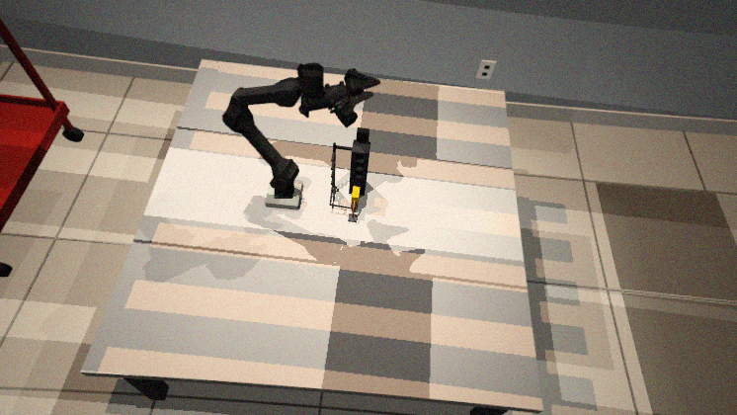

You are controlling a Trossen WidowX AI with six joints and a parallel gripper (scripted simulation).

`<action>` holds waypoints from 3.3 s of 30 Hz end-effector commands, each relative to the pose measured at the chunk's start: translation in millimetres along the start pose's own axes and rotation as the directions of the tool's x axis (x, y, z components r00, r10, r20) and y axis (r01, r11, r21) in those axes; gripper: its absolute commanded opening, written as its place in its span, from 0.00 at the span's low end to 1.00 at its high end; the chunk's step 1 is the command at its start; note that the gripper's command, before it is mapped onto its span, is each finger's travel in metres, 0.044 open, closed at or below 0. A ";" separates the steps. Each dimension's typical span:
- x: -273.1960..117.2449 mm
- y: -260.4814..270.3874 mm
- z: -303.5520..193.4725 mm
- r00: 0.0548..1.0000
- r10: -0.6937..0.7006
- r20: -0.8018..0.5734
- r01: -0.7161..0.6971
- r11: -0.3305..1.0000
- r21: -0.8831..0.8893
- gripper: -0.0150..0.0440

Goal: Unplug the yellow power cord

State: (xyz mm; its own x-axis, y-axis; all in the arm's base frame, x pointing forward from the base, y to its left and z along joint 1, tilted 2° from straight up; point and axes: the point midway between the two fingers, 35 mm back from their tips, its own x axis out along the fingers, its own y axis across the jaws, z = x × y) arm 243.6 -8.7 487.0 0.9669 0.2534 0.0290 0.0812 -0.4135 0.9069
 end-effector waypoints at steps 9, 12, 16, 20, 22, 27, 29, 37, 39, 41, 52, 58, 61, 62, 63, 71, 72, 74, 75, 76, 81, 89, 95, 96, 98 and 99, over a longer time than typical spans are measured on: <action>36.7 -66.5 100.5 0.930 -0.249 0.270 0.235 0.968 0.083 0.53; 41.2 -101.6 137.3 0.855 -0.374 0.358 0.352 0.927 0.127 0.53; 36.7 -152.8 179.9 0.711 -0.546 0.444 0.517 0.833 0.196 0.53; 20.7 -204.1 212.4 0.522 -0.703 0.484 0.675 0.687 0.271 0.53; 7.4 -231.5 226.0 0.400 -0.777 0.486 0.752 0.581 0.311 0.53; -35.1 -290.1 245.7 0.073 -0.899 0.433 0.886 0.258 0.386 0.53; -41.6 -296.8 247.0 0.028 -0.907 0.420 0.896 0.209 0.391 0.53; -39.0 -296.8 246.8 0.028 -0.907 0.420 0.896 0.209 0.391 0.53; -38.1 -297.5 245.3 0.028 -0.907 0.420 0.896 0.209 0.391 0.53; -36.9 -298.5 243.0 0.028 -0.907 0.420 0.896 0.209 0.391 0.53; -29.5 -305.1 228.2 0.029 -0.908 0.418 0.896 0.209 0.391 0.53; -26.0 -308.8 220.0 0.030 -0.908 0.417 0.896 0.209 0.391 0.53; -24.3 -310.6 215.9 0.030 -0.909 0.417 0.896 0.209 0.392 0.53; -23.9 -311.1 214.8 0.030 -0.909 0.416 0.896 0.209 0.392 0.53; -23.7 -311.4 214.2 0.030 -0.909 0.416 0.896 0.209 0.392 0.53; -23.4 -314.6 215.4 0.030 -0.909 0.416 0.896 0.209 0.392 0.53; -23.4 -315.8 215.9 0.030 -0.909 0.416 0.896 0.209 0.392 0.53; -23.3 -318.7 217.3 0.030 -0.909 0.416 0.896 0.209 0.392 0.53; -23.3 -320.2 217.9 0.030 -0.909 0.416 0.896 0.209 0.392 0.53; -23.3 -321.4 218.5 0.030 -0.909 0.416 0.896 0.209 0.392 0.53; -23.3 -322.4 218.9 0.030 -0.909 0.416 0.896 0.209 0.392 0.53; -22.0 -320.1 218.2 0.037 -0.908 0.417 0.897 0.214 0.386 0.48; -22.0 -320.1 218.2 0.037 -0.908 0.417 0.897 0.214 0.386 0.35; -22.0 -320.1 218.2 0.037 -0.908 0.417 0.897 0.214 0.386 0.34; -22.0 -320.1 218.2 0.037 -0.908 0.417 0.897 0.214 0.386 0.31; -22.0 -320.1 218.2 0.037 -0.908 0.417 0.897 0.214 0.386 0.30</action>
State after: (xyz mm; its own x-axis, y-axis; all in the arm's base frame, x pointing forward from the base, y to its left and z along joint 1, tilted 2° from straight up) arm 248.2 -72.6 104.1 0.0591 0.0208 -0.9980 0.9782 -0.2005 0.0537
